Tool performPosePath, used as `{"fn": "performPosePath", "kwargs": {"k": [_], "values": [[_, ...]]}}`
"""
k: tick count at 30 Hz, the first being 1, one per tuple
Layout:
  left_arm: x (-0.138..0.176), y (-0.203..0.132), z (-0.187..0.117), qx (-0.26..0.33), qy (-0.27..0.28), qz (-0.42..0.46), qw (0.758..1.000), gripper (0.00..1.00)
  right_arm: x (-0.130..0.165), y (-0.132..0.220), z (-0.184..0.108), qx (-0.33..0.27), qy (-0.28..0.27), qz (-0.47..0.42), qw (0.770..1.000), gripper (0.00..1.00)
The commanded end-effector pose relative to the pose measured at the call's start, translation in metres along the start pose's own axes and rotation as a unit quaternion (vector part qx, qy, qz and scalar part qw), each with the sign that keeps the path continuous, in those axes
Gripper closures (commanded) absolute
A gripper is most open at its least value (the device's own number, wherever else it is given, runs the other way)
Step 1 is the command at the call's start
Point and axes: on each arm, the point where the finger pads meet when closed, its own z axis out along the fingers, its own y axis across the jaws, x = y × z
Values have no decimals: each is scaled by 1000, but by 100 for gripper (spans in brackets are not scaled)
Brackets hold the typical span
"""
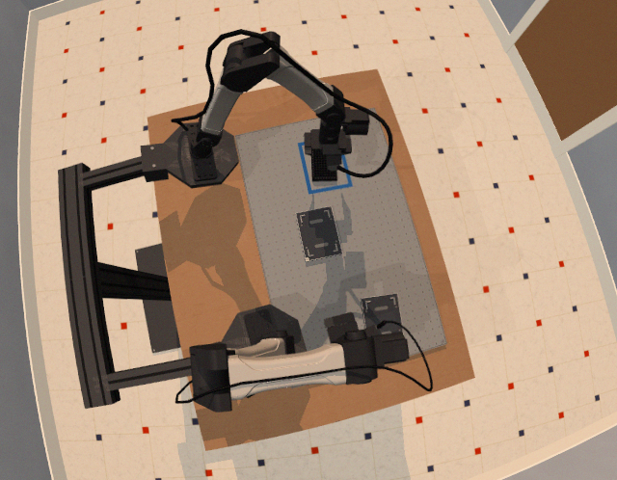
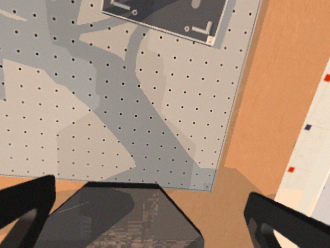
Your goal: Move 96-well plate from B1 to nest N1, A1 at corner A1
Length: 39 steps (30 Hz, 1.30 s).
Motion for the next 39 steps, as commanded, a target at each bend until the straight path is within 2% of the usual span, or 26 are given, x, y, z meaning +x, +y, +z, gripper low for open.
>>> {"fn": "performPosePath", "kwargs": {"k": [1,10,12,39], "values": [[1,2,-3,-4,3,1,1000,0,10,1,8,-5,18,1,1000,0],[1,2,-3,-4,3,1,1000,0,10,1,8,-5,18,1,1000,0],[3,-6,13,12,8,4,1000,0,10,1,8,-5,18,1,1000,0],[4,-5,54,12,6,3,1000,0,10,1,8,-5,18,1,1000,0]]}}
